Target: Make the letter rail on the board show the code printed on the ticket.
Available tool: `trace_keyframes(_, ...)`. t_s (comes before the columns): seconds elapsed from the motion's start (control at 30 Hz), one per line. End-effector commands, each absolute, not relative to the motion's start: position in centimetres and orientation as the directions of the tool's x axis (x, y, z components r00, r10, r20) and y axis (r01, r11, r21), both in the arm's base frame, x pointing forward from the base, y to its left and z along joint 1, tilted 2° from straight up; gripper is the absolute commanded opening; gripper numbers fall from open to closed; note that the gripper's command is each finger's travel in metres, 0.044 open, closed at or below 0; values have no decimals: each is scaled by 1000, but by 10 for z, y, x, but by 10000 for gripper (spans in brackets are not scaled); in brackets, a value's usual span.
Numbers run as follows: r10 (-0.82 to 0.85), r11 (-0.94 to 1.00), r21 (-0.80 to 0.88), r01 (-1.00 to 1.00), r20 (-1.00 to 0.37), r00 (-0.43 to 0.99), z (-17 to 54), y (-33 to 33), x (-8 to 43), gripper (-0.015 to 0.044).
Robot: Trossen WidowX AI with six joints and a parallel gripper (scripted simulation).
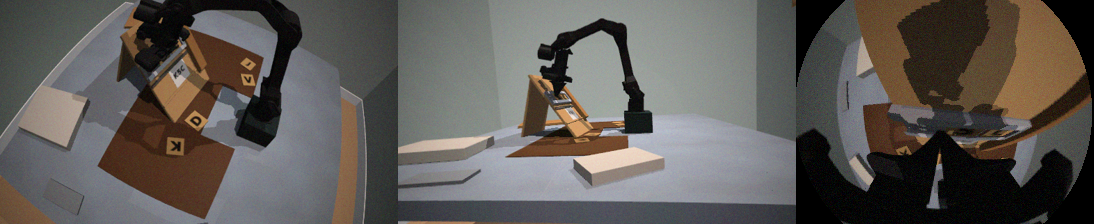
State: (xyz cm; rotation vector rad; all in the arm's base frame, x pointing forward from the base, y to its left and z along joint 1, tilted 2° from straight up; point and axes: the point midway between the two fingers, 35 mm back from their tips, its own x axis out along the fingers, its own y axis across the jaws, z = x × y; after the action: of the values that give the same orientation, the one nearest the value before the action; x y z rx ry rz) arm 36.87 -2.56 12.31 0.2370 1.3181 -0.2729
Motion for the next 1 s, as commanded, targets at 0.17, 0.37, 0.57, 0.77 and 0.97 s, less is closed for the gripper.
trace_keyframes(0.17,-59,946,17,323,-973,225,119,-26,372,0)
trace_keyframes(0.37,-59,946,17,323,-973,225,118,-27,374,0)
trace_keyframes(0.57,-59,946,17,323,-973,225,119,-28,373,0)
trace_keyframes(0.77,-60,946,17,323,-973,225,120,-30,372,0)
trace_keyframes(0.97,-60,946,17,323,-973,225,119,-32,371,0)
